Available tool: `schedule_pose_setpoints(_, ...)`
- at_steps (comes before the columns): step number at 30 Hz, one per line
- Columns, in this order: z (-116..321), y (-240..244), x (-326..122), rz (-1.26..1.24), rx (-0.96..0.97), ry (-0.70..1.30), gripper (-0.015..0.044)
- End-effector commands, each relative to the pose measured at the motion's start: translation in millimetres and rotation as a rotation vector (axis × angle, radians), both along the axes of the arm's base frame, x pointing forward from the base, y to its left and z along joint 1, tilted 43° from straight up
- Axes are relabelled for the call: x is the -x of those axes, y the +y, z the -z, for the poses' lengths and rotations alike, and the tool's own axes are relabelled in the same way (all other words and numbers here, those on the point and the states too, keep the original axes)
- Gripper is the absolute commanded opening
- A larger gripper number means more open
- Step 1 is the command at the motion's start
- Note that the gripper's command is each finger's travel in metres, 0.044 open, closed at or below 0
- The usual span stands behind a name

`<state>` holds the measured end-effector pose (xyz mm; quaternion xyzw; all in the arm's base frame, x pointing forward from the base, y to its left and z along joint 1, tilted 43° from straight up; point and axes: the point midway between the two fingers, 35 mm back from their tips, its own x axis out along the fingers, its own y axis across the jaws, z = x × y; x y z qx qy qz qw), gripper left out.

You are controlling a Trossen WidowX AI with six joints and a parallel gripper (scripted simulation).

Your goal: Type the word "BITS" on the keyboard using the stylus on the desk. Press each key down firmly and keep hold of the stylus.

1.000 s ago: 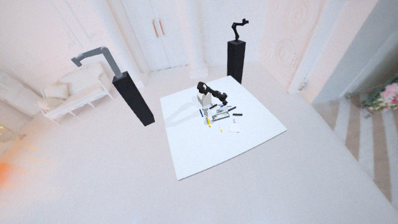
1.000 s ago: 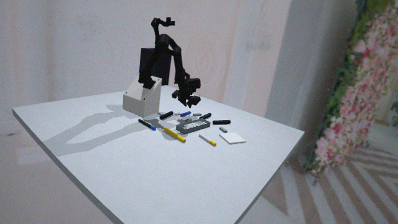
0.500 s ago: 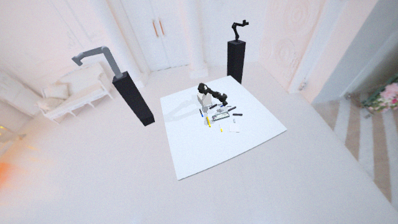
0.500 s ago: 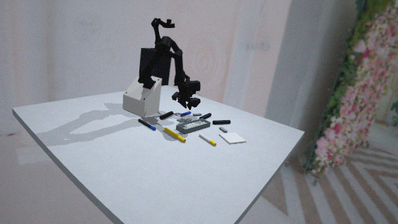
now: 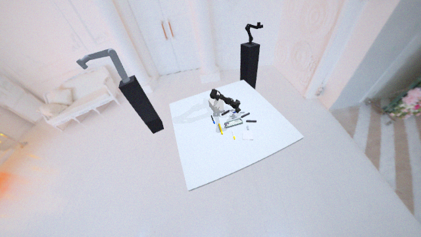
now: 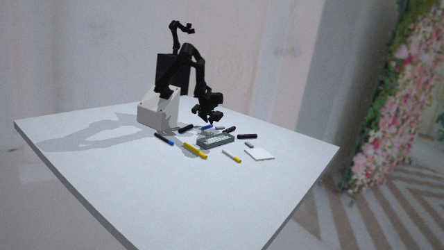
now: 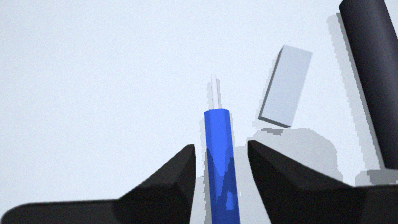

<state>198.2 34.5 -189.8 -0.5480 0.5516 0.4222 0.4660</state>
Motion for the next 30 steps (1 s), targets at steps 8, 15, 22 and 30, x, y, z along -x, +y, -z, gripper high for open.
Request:
schedule_pose_setpoints(8,7,-7,0,-0.005,0.002,0.001,0.015)
schedule_pose_setpoints(15,10,-10,0,-0.005,0.003,0.001,0.015)
schedule_pose_setpoints(22,14,-14,0,-0.005,0.003,0.001,0.015)
schedule_pose_setpoints(30,15,-15,0,-0.005,0.003,0.001,0.015)
